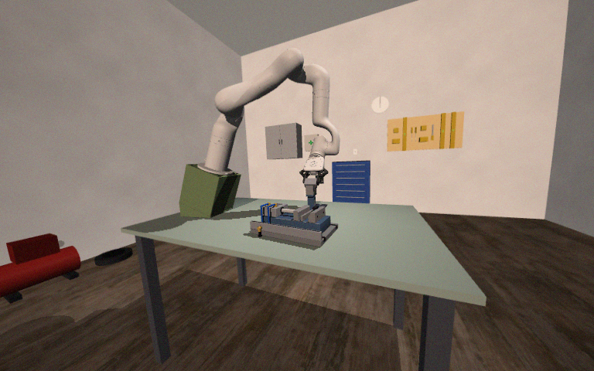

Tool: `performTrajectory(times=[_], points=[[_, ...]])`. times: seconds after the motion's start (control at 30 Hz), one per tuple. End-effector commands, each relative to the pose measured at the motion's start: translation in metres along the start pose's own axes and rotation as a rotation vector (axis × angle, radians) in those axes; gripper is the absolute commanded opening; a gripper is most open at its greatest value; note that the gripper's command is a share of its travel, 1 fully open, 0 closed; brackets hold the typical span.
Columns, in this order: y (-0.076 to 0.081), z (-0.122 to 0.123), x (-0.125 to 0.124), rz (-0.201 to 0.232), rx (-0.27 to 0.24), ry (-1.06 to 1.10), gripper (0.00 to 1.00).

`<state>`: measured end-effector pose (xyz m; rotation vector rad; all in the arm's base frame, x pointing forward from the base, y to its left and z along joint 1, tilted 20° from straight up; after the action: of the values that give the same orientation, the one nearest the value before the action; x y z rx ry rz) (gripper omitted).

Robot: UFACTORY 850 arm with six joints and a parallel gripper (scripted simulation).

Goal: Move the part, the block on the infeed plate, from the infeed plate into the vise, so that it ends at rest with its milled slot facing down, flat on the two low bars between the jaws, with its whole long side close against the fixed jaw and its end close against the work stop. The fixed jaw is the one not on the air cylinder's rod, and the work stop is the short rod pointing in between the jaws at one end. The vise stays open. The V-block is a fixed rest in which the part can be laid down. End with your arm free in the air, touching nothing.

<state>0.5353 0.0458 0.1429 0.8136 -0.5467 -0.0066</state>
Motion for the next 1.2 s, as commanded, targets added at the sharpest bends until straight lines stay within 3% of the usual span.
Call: performTrajectory(times=[0.0, 1.17], points=[[-0.0011, -0.0015, 0.0004, 0.001, 0.0, -0.001, 0.0], [-0.0052, -0.0056, -0.0004, 0.001, 0.0, -0.001, 0.0]])
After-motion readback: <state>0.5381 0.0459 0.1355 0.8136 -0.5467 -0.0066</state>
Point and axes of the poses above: the point where the finger pads meet when closed, its own y axis back along the fingers, its own x axis across the jaws, z = x × y, the point moved 3 cm from there along y, back along the fingers, and after that the axes turned 11 degrees about -y, right-handed, at the moved point
